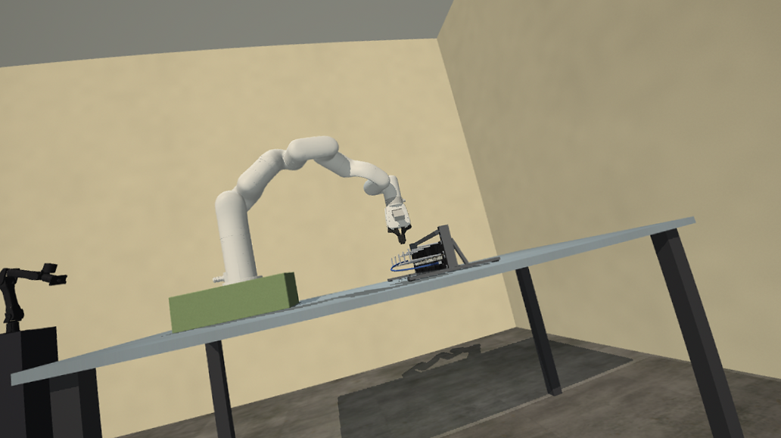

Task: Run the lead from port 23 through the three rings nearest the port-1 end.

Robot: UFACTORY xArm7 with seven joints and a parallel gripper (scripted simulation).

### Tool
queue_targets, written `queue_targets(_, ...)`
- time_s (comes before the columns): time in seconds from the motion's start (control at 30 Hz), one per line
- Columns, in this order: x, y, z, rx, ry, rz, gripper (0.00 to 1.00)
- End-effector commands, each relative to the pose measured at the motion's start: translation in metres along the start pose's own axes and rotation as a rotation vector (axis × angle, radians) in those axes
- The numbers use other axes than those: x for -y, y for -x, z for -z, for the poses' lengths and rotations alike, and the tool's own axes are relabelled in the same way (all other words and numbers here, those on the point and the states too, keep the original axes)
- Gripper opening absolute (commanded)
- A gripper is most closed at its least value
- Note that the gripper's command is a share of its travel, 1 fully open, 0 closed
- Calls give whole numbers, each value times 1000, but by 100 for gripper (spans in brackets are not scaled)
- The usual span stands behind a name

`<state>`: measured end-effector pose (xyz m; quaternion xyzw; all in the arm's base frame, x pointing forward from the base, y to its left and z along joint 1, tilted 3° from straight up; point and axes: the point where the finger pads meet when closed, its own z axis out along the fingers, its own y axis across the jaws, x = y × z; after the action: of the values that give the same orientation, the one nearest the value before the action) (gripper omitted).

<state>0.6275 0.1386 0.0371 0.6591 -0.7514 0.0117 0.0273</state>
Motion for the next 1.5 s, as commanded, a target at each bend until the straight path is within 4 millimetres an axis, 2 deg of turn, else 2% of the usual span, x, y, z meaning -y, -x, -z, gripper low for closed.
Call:
queue_targets(0.0, 2, 1, 3, 2, -5, 0, 0)
queue_targets(0.87, 1, -2, 3, 2, -6, 0, 0)
queue_targets(0.93, -2, -19, 4, 1, -6, 2, 0)
queue_targets(1.0, -2, -19, 4, 1, -6, 2, 0)
queue_targets(1.07, -10, -53, 5, -1, -7, 4, 0)
queue_targets(1.2, -24, -90, 6, -2, -7, 6, 0)
queue_targets(1.47, -70, -170, 5, -1, -6, 6, 0)
